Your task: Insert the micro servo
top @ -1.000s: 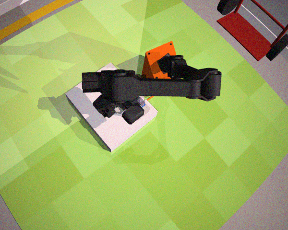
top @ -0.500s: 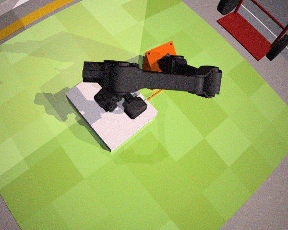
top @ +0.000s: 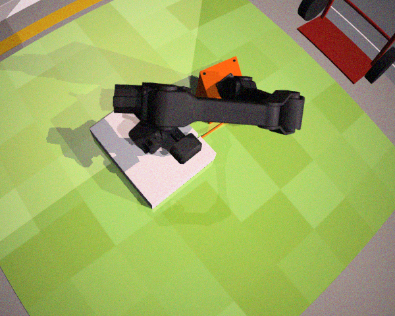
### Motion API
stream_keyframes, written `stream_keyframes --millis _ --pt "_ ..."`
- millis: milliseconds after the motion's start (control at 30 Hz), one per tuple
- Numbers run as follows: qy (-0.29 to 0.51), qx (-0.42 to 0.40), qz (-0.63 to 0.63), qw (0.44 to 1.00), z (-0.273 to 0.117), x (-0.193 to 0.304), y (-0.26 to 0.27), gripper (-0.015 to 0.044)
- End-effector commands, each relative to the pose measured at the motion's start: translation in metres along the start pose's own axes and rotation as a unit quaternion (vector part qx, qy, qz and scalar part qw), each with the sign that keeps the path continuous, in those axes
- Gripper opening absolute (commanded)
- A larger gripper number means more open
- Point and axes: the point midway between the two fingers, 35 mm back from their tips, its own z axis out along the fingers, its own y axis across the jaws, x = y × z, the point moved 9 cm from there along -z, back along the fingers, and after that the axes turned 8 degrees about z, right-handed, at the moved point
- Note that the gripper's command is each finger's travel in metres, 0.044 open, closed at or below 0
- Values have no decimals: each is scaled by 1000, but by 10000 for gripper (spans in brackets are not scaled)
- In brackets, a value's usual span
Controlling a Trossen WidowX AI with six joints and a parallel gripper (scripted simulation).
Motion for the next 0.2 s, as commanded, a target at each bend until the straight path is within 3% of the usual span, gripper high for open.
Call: stream_keyframes --millis 0,167 --pt "2 1 -1 1000 0 0 0 440" --pt "2 1 -1 1000 0 0 0 440"
